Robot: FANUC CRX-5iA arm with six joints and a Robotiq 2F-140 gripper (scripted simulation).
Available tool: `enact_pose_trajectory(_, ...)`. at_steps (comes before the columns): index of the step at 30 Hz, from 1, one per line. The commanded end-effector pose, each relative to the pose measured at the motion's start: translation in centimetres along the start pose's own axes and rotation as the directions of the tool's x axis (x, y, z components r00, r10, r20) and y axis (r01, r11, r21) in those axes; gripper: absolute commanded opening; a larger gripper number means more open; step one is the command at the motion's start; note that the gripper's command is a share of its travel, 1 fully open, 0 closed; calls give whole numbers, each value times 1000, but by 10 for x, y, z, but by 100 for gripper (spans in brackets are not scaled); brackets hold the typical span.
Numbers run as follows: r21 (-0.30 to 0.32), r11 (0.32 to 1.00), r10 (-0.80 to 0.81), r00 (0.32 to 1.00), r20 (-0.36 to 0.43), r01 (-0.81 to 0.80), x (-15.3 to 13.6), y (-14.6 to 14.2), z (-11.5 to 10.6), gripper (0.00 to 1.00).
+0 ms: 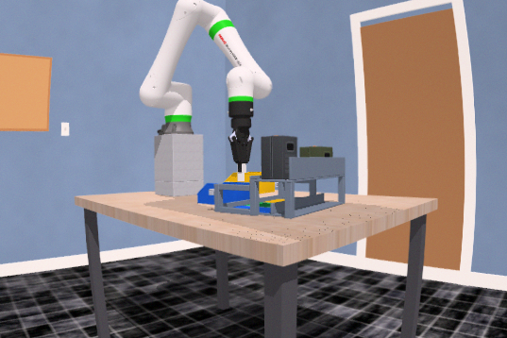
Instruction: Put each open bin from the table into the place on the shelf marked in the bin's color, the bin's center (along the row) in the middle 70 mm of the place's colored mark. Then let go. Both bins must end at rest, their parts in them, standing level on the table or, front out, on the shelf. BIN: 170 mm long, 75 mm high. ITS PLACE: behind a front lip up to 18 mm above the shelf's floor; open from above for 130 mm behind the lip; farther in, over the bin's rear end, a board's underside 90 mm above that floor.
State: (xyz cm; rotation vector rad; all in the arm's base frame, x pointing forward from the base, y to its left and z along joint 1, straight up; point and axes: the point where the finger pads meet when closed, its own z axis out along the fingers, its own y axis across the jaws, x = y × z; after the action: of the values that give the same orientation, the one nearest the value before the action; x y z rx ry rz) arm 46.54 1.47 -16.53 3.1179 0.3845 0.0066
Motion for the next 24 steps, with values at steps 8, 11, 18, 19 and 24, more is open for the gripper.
enact_pose_trajectory(8, 0, 1000, 0, 1000, 0, 0, 0, 0, 0, 0)
enact_pose_trajectory(11, 0, 1000, 0, 1000, 2, 0, 0, 0, 0, 0)
enact_pose_trajectory(18, 0, 1000, 0, 1000, 18, 0, 1, 0, -1, 0)
enact_pose_trajectory(19, 0, 1000, 0, 1000, 18, 0, 1, 0, -1, 0)
enact_pose_trajectory(24, 0, 1000, 0, 999, 35, 0, 2, 0, -2, 0)
